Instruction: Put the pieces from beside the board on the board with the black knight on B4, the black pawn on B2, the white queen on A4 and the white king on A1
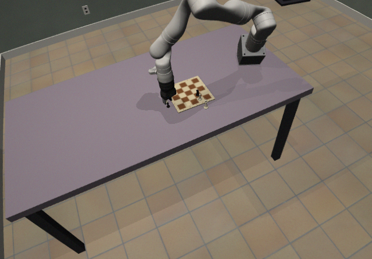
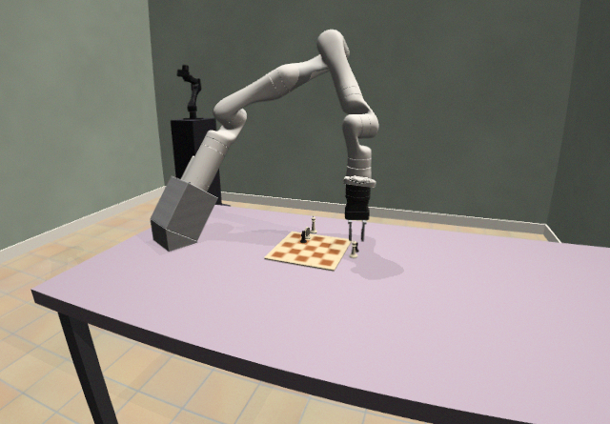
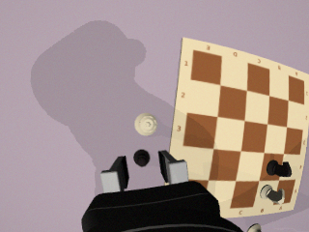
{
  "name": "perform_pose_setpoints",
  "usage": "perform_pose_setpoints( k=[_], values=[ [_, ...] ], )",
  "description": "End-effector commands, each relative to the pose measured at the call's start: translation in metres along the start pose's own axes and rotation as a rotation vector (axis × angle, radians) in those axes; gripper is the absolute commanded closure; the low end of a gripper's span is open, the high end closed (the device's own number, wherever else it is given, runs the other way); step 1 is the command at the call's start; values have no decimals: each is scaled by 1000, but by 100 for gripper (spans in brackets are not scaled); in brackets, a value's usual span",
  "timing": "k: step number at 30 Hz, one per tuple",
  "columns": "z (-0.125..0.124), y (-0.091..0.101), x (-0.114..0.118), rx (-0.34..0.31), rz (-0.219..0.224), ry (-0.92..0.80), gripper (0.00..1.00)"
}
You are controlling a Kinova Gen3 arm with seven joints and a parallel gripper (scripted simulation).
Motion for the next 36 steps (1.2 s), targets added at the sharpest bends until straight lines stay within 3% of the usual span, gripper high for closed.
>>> perform_pose_setpoints(
  k=[1, 20, 36],
  values=[
    [-1, 1, -2, 1, -4, 2, 32],
    [-1, -1, -2, 1, -4, 3, 32],
    [-1, -24, -3, 1, -5, 3, 32]
  ],
)
Point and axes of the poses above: the point where the finger pads meet when closed, its own y axis back along the fingers, its own x axis across the jaws, z = x × y, the point moved 1 cm from there along y, back along the fingers, and after that the axes turned 4 degrees about -y, right-handed, at the moved point
